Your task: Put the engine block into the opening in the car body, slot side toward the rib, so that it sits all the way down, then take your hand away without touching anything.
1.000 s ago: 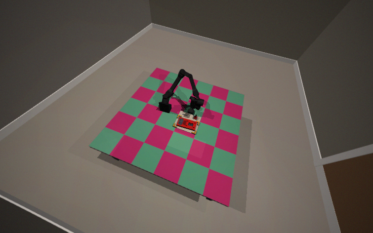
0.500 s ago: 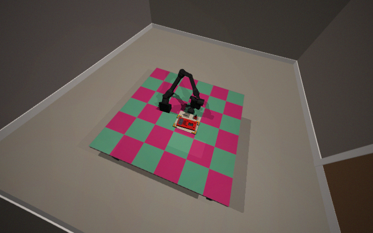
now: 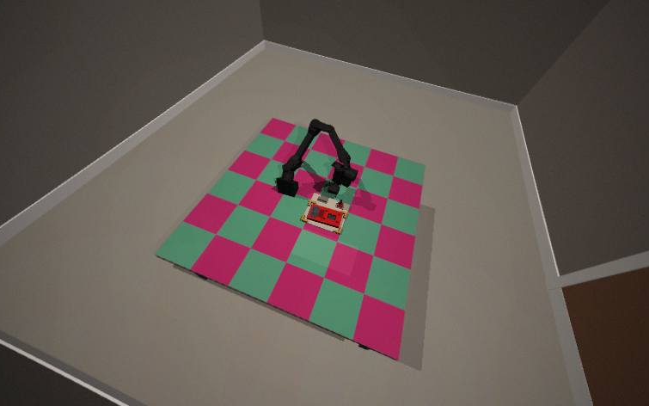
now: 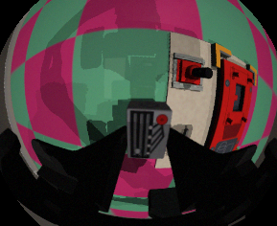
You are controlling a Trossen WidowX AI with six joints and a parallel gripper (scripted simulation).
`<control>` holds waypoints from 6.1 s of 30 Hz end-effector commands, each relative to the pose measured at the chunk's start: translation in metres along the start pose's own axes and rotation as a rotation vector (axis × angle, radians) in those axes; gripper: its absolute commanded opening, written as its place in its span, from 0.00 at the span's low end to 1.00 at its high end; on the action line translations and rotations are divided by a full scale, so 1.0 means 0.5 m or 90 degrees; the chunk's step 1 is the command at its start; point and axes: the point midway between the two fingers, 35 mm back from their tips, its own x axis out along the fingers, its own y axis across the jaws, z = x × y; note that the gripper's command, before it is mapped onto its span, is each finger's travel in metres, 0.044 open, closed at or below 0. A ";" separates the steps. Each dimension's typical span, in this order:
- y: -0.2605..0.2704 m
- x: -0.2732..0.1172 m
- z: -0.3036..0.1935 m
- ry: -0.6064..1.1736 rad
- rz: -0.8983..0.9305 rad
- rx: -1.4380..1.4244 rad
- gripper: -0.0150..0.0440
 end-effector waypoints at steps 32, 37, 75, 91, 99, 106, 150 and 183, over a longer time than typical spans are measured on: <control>-0.040 -0.132 0.010 -0.003 0.000 -0.008 0.25; -0.068 -0.122 0.021 -0.003 -0.001 -0.010 0.25; -0.282 -0.029 0.072 -0.005 -0.003 -0.027 0.25; -0.345 0.008 0.074 -0.005 -0.003 -0.037 0.39; -0.345 0.009 0.073 -0.005 -0.003 -0.038 0.52; -0.345 0.009 0.073 -0.005 -0.003 -0.032 0.52; -0.348 0.018 0.072 -0.005 -0.002 -0.028 0.52; -0.348 0.036 0.072 -0.005 -0.002 -0.029 0.52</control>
